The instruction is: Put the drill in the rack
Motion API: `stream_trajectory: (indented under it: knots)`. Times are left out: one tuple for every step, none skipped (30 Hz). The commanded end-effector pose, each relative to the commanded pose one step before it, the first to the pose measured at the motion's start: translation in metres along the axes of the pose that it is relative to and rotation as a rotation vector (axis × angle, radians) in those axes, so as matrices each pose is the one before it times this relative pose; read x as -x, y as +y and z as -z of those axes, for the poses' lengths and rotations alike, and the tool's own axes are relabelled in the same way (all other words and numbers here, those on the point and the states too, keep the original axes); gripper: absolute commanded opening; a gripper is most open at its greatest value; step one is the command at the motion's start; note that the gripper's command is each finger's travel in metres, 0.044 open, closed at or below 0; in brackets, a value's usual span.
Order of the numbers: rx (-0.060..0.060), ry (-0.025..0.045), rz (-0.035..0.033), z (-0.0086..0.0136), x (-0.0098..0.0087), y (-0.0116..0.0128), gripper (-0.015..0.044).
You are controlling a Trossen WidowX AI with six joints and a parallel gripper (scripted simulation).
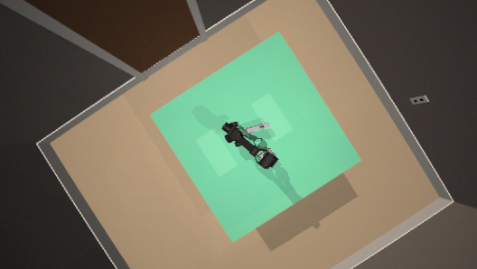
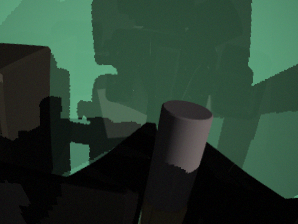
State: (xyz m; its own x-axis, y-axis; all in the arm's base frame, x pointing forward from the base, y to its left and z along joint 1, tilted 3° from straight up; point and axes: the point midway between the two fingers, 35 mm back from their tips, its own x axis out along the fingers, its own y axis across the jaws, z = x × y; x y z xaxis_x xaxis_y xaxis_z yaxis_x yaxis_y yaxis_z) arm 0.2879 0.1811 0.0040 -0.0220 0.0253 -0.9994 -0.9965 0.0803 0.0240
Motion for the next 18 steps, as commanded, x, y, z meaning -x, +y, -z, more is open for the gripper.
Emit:
stream_trajectory:
  knots:
    - [-0.0043, -0.00419, -0.00188, -0.00636, 0.00084, 0.00005, 0.0]
    - [0.0, -0.00016, -0.00001, -0.00181, 0.00001, 0.00004, 0.0]
    - [0.0, -0.00017, -0.00001, -0.00189, 0.00001, 0.00004, 0.0]
    - [0.0, -0.00009, 0.0, -0.00095, 0.00001, 0.00002, 0.0]
    - [0.0, -0.00007, 0.0, -0.00079, 0.00001, 0.00002, 0.0]
    - [0.0, -0.00013, -0.00001, -0.00138, 0.00001, 0.00003, 0.0]
    - [0.0, -0.00015, -0.00001, -0.00163, 0.00001, 0.00003, 0.0]
    - [0.0, -0.00014, -0.00001, -0.00156, 0.0, 0.00002, 0.0]
    - [0.0, -0.00014, -0.00001, -0.00155, 0.0, 0.00002, 0.0]
    - [0.0, -0.00015, -0.00001, -0.00164, 0.0, 0.00003, 0.0]
    - [0.0, -0.00016, -0.00001, -0.00173, 0.0, 0.00004, 0.0]
    - [0.0, -0.00016, -0.00001, -0.00181, 0.00001, 0.00004, 0.0]
    - [0.0, -0.00017, -0.00001, -0.00189, 0.00001, 0.00004, 0.0]
    - [0.0, -0.00008, 0.0, -0.00093, 0.00001, 0.00002, 0.0]
    - [0.0, -0.00007, 0.0, -0.00078, 0.00001, 0.00002, 0.0]
    - [0.0, -0.00012, -0.00001, -0.00137, 0.00001, 0.00003, 0.0]
    - [0.0, -0.00015, -0.00001, -0.00162, 0.00001, 0.00002, 0.0]
    - [0.0, -0.00014, 0.0, -0.00154, 0.0, 0.00002, 0.0]
